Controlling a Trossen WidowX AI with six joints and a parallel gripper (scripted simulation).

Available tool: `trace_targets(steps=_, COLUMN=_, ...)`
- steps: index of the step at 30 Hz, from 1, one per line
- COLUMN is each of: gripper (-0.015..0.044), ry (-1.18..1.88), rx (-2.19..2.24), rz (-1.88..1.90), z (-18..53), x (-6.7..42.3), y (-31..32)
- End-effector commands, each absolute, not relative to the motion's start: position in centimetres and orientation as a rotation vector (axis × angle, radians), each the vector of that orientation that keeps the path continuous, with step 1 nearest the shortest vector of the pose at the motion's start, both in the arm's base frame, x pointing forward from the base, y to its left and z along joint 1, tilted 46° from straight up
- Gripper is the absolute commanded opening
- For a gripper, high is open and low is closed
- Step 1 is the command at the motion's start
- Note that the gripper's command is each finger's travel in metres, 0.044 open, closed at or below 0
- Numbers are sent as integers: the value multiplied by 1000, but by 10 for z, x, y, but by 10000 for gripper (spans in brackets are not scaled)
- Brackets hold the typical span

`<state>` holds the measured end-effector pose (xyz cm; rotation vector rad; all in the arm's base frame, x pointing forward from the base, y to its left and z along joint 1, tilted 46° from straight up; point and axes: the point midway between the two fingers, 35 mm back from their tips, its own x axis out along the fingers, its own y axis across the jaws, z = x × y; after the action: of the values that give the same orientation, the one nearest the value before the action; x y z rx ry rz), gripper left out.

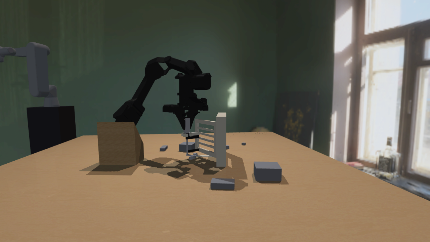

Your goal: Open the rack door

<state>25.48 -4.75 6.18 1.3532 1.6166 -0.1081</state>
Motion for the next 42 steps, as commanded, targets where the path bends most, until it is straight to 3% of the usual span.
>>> trace_targets(steps=1, gripper=12, ry=1599, rx=1297, rz=-47, z=58, x=252, y=-51)
trace_targets(steps=42, gripper=12, ry=1453, rx=810, rz=411, z=0, x=223, y=-105)
